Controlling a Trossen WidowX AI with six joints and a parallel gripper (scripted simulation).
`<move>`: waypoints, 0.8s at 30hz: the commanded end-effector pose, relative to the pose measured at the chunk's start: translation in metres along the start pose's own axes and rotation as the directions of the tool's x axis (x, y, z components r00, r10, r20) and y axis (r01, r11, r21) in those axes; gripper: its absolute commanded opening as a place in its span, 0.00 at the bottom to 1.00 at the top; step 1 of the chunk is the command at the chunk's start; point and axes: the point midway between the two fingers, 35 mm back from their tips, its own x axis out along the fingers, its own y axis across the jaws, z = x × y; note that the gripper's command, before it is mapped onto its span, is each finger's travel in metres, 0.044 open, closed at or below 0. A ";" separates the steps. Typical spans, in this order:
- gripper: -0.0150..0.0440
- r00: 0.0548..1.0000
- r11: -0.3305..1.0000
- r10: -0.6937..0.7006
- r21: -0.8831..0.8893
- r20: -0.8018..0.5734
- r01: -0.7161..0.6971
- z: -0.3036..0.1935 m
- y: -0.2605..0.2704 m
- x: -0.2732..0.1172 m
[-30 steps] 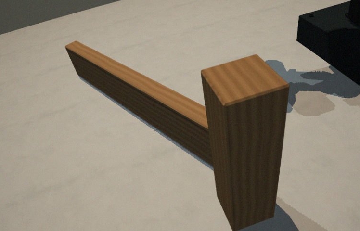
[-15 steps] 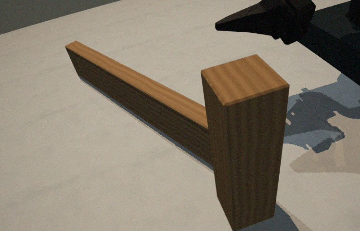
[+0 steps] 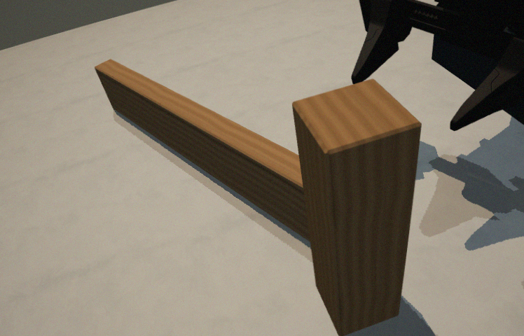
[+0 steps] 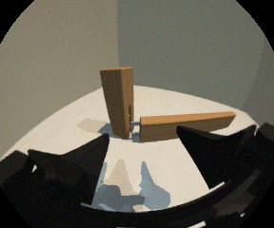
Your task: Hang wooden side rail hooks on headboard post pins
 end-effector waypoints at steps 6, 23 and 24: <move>1.00 1.000 1.000 0.018 0.011 -0.016 -0.018 -0.004 0.004 0.000; 1.00 0.991 0.992 0.077 -0.090 -0.108 -0.087 -0.004 0.001 0.017; 1.00 0.987 0.987 0.094 -0.114 -0.133 -0.110 -0.004 0.000 0.021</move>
